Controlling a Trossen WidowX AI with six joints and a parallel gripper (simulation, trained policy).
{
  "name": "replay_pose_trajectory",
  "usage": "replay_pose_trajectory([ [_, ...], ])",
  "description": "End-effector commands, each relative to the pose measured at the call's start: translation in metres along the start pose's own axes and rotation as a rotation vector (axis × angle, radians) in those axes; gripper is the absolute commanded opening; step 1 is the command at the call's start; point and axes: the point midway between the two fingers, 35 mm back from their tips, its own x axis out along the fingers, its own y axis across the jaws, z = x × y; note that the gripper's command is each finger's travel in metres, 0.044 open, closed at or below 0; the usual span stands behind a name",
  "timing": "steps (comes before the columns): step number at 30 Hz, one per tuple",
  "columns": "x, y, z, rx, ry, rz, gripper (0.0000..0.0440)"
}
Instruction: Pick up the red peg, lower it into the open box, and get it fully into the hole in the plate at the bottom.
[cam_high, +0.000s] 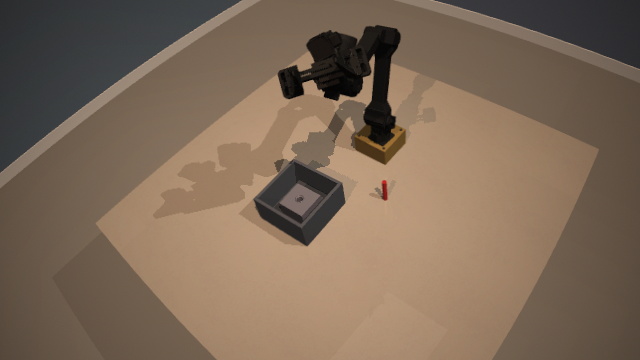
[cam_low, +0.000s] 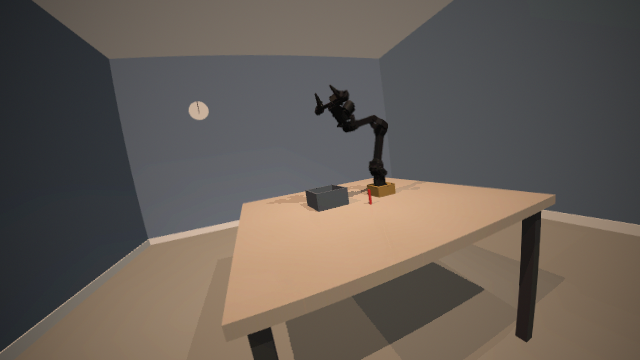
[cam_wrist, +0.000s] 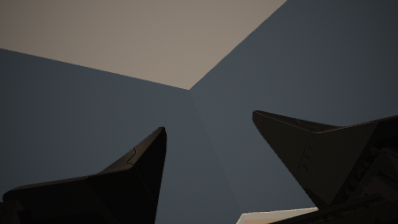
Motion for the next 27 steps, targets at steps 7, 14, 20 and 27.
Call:
replay_pose_trajectory([
  [7,-0.006,-0.021,-0.039,0.071,0.178,-0.144,0.044],
  [14,-0.022,-0.036,-0.079,0.15,0.357,-0.287,0.044],
  [20,-0.044,-0.044,-0.113,0.211,0.516,-0.408,0.044],
  [27,-0.079,-0.047,-0.148,0.269,0.705,-0.549,0.044],
])
